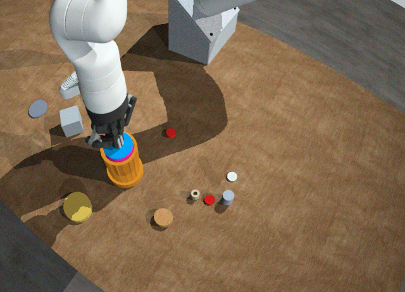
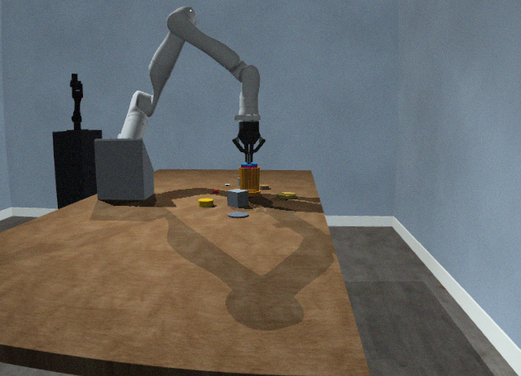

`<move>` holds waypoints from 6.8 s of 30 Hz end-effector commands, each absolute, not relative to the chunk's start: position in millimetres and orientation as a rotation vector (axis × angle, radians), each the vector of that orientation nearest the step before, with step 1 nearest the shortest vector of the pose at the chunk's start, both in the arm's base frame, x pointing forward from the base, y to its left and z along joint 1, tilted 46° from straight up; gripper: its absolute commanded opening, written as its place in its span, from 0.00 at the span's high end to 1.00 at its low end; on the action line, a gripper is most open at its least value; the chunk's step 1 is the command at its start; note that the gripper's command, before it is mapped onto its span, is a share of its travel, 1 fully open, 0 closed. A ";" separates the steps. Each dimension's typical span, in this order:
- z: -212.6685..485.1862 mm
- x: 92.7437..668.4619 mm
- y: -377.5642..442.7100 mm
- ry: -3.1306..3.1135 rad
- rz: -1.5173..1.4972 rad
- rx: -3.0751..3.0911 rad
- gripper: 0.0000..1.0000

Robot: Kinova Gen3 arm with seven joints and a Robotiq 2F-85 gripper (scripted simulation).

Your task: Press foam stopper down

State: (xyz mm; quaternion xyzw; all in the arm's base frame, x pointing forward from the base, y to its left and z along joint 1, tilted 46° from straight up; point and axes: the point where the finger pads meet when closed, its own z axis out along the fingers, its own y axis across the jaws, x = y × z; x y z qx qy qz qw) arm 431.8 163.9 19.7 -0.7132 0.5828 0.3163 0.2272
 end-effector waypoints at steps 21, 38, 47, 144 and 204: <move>44.5 440.1 137.9 1.610 0.864 -1.961 1.00; 44.3 440.1 138.0 1.610 0.864 -1.961 1.00; 42.9 439.7 139.4 1.610 0.864 -1.961 1.00; 5.6 430.1 176.4 1.610 0.864 -1.961 1.00; 20.9 434.1 161.2 1.610 0.864 -1.961 1.00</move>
